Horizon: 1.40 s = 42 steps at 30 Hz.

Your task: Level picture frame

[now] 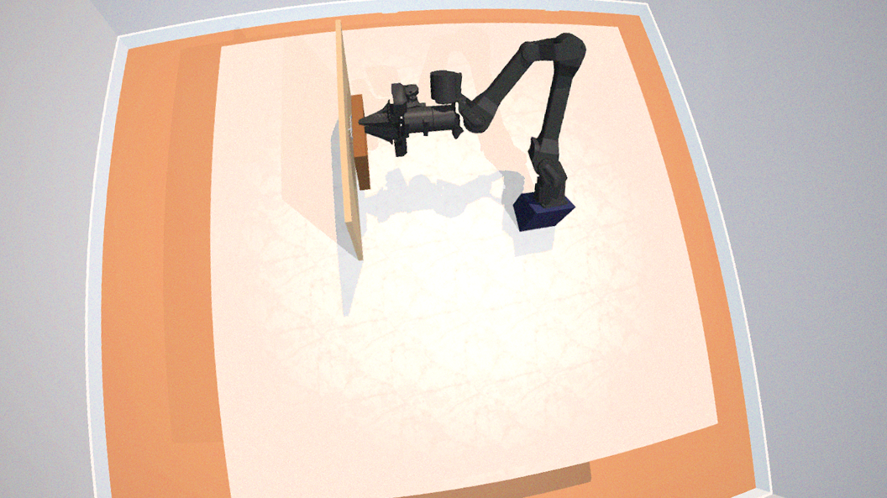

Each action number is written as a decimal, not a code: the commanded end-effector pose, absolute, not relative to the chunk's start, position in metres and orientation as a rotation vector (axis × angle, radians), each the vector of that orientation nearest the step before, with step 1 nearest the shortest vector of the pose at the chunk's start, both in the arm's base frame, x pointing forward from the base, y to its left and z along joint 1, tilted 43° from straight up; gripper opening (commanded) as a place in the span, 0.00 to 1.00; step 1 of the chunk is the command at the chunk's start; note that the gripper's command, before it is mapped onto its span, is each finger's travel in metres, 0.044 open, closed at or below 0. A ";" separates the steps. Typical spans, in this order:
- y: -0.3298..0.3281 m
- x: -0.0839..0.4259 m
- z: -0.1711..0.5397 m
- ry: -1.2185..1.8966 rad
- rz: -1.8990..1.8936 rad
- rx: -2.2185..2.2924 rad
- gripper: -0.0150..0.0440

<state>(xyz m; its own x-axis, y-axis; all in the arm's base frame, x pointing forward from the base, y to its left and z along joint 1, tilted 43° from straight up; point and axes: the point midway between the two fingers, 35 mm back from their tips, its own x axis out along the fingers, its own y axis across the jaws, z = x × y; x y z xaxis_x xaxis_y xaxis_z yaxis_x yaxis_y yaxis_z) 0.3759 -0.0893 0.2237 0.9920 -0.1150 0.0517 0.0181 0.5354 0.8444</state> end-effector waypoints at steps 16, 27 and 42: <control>-0.082 0.377 0.222 -0.107 -0.068 0.998 0.25; -0.082 0.377 0.222 -0.107 -0.068 0.998 0.25; -0.085 0.377 0.218 -0.107 -0.068 0.998 0.25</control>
